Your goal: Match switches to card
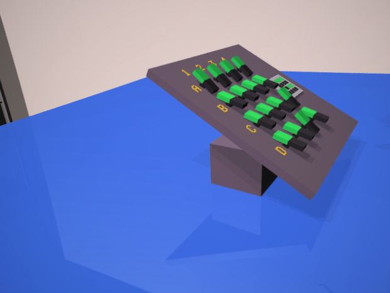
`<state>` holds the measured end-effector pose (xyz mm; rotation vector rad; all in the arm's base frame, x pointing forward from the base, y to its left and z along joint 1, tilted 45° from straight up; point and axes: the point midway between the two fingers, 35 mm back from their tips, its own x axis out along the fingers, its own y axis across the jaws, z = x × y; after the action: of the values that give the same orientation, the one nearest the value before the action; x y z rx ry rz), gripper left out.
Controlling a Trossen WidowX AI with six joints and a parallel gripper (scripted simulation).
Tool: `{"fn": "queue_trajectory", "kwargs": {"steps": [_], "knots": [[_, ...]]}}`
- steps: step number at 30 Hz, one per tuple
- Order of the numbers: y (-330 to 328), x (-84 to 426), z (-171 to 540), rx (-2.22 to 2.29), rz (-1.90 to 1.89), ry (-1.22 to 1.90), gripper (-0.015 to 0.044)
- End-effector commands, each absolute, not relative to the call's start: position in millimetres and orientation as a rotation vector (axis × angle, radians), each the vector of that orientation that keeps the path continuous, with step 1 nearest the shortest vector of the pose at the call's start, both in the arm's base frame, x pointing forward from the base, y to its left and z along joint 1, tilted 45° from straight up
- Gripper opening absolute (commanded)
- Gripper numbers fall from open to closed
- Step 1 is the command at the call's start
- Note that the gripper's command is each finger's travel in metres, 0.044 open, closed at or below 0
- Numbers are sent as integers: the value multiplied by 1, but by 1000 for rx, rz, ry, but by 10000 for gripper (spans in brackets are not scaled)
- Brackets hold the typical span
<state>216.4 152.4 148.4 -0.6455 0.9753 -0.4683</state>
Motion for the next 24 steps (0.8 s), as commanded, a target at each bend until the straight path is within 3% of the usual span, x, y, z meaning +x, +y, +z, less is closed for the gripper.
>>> {"fn": "queue_trajectory", "kwargs": {"steps": [1,8,15,24], "knots": [[153,217,145,-646,-468,975,374],[148,245,34,-658,-455,950,190],[140,251,18,-661,-451,942,6],[120,267,0,-665,-446,920,0]]}}
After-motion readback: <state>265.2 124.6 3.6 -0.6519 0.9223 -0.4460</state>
